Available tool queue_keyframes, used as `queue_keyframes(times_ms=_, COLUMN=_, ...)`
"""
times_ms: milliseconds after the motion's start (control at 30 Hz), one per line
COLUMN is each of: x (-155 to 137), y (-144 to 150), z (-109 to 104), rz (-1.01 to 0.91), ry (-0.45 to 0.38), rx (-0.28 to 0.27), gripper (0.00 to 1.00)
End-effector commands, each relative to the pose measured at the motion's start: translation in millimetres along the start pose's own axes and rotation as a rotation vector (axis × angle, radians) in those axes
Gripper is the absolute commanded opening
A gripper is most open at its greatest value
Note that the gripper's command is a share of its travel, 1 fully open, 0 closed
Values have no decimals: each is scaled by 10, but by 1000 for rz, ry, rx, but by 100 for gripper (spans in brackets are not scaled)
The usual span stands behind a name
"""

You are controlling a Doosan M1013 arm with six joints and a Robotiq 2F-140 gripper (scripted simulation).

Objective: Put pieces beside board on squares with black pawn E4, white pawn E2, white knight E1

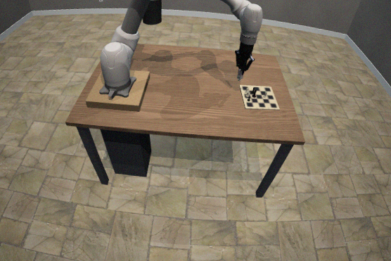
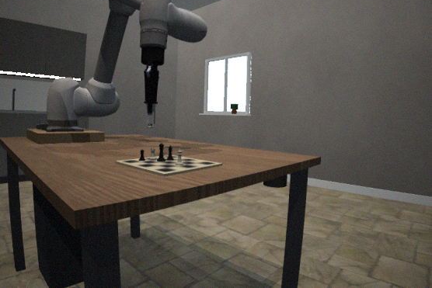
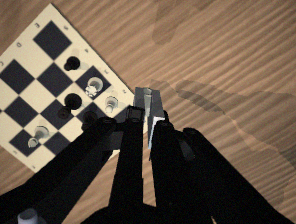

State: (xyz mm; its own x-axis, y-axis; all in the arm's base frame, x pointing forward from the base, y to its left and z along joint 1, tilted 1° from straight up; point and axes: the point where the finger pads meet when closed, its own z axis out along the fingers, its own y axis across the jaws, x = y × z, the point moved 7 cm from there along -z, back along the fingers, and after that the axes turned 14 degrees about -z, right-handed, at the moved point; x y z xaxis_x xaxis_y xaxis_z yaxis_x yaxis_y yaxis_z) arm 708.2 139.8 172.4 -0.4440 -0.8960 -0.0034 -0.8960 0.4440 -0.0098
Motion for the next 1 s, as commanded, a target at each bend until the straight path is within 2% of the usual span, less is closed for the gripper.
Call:
queue_keyframes(times_ms=0, x=0, y=0, z=-12, rz=0, ry=0, rx=0, gripper=0)
queue_keyframes(times_ms=300, x=-12, y=-6, z=-15, rz=-16, ry=0, rx=0, gripper=0)
queue_keyframes(times_ms=367, x=-81, y=-39, z=-22, rz=-104, ry=0, rx=0, gripper=0)
queue_keyframes(times_ms=467, x=-292, y=-135, z=-44, rz=-365, ry=0, rx=0, gripper=0)
queue_keyframes(times_ms=567, x=-376, y=-170, z=-52, rz=-410, ry=1, rx=1, gripper=0)
queue_keyframes(times_ms=600, x=-457, y=-203, z=-59, rz=-574, ry=0, rx=0, gripper=0)
queue_keyframes(times_ms=767, x=-670, y=-284, z=-76, rz=-836, ry=1, rx=1, gripper=0)
queue_keyframes(times_ms=967, x=-672, y=-285, z=-76, rz=-850, ry=0, rx=0, gripper=0)
